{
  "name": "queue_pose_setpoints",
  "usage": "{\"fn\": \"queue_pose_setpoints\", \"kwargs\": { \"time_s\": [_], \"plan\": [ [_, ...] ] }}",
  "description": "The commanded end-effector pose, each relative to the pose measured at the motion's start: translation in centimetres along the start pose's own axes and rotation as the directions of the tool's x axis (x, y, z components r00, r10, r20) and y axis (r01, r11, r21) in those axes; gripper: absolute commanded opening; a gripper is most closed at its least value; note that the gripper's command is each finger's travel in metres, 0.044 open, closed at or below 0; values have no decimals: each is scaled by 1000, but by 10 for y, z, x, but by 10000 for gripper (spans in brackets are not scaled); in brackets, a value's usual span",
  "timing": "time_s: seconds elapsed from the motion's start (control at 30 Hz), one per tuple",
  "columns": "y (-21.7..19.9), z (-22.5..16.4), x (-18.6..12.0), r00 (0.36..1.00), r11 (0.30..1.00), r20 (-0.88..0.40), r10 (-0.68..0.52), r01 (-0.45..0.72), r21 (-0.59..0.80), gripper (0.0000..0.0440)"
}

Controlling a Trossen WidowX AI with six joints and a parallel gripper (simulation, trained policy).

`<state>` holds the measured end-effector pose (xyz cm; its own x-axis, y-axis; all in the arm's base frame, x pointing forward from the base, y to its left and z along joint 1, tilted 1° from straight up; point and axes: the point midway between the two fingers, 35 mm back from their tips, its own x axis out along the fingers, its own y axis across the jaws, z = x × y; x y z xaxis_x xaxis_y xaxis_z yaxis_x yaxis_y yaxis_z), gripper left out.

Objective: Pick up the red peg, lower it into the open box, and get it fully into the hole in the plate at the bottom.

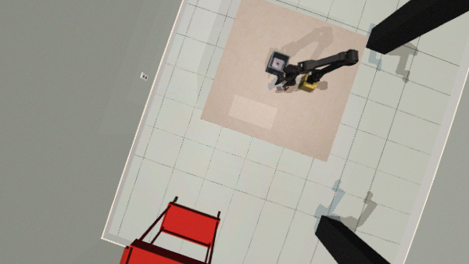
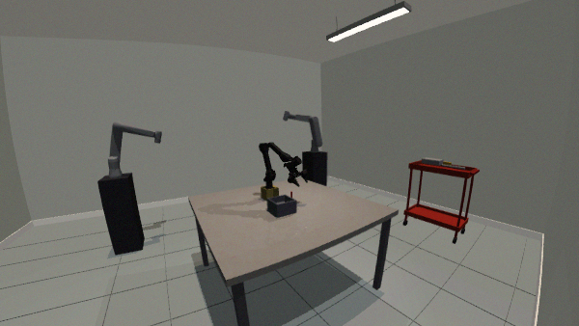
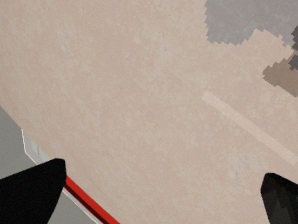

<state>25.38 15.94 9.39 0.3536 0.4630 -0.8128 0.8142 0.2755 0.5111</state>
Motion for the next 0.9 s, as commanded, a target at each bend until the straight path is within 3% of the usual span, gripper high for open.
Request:
{"fn": "queue_pose_setpoints", "kwargs": {
  "time_s": [0.0,0.43,0.87],
  "plan": [
    [-21,-8,-17,976,979,134,-174,185,-81,440],
    [-64,-11,-51,830,844,332,-448,515,-149,440],
    [-76,3,-40,739,766,399,-543,631,-128,440]
  ]
}}
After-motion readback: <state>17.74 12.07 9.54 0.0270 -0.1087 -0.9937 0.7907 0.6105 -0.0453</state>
